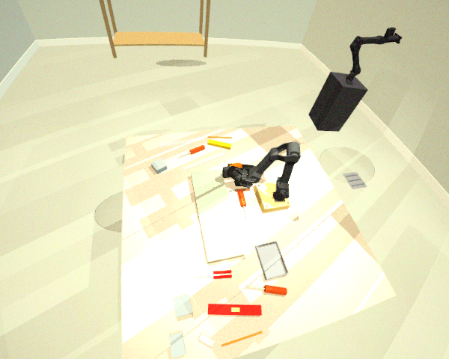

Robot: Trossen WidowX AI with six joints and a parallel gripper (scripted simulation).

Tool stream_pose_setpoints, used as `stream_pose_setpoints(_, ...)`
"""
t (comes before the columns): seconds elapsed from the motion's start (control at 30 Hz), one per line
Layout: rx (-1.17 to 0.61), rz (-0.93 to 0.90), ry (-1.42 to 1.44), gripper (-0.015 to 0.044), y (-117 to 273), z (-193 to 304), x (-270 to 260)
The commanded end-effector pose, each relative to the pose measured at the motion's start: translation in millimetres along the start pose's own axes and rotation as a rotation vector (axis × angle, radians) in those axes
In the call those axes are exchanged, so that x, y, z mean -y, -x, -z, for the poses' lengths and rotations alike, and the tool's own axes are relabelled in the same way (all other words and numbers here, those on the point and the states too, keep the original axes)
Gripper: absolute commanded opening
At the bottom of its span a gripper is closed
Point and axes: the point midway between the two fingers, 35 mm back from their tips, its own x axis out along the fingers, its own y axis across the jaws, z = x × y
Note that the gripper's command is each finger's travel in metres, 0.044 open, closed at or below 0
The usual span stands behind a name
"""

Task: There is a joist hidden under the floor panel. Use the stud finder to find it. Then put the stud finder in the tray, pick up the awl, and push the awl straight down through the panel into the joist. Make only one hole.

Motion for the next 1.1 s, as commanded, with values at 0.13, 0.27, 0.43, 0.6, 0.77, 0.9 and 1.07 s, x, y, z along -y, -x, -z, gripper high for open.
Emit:
stream_pose_setpoints(0.13,0.006,0.006,0.005,0.0378,1.4,-3.3,0.6)
stream_pose_setpoints(0.27,0.006,0.006,0.005,0.0378,2.4,-5.2,0.4)
stream_pose_setpoints(0.43,0.006,0.006,0.005,0.0378,2.4,-5.2,0.4)
stream_pose_setpoints(0.6,0.006,0.006,0.005,0.0378,2.4,-5.2,0.4)
stream_pose_setpoints(0.77,0.006,0.006,0.005,0.0378,2.4,-5.2,0.4)
stream_pose_setpoints(0.9,0.006,0.006,0.005,0.0378,2.4,-5.2,0.4)
stream_pose_setpoints(1.07,0.006,0.006,0.005,0.0378,2.4,-5.2,0.4)
